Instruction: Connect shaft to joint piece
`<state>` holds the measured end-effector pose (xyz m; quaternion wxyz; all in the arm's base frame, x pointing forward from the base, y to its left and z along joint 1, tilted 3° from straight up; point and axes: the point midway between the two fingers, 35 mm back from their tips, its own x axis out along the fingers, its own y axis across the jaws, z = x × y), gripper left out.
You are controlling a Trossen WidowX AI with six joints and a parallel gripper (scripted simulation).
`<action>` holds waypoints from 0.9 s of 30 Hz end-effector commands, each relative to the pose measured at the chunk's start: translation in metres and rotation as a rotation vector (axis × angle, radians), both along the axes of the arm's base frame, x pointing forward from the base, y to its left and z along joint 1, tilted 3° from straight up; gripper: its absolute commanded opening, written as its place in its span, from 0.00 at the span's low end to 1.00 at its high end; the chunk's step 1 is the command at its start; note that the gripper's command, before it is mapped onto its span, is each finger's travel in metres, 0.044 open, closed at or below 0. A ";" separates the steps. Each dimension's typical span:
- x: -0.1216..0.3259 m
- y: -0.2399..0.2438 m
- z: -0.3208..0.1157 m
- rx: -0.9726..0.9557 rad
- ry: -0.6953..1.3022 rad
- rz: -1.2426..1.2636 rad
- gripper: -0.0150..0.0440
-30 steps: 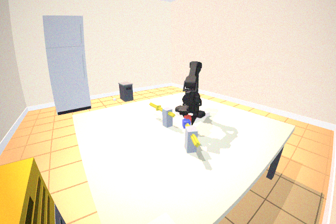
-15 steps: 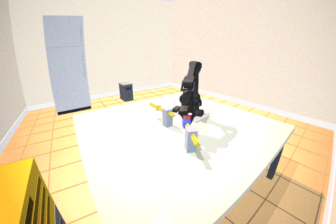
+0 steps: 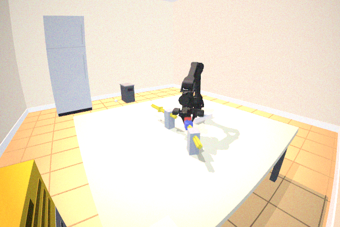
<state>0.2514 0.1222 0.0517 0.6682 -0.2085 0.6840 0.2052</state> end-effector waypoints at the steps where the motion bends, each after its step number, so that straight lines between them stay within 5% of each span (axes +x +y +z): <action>1: 0.002 -0.003 0.000 0.001 0.002 0.073 0.25; 27: 0.018 -0.016 0.000 0.009 0.012 0.485 0.25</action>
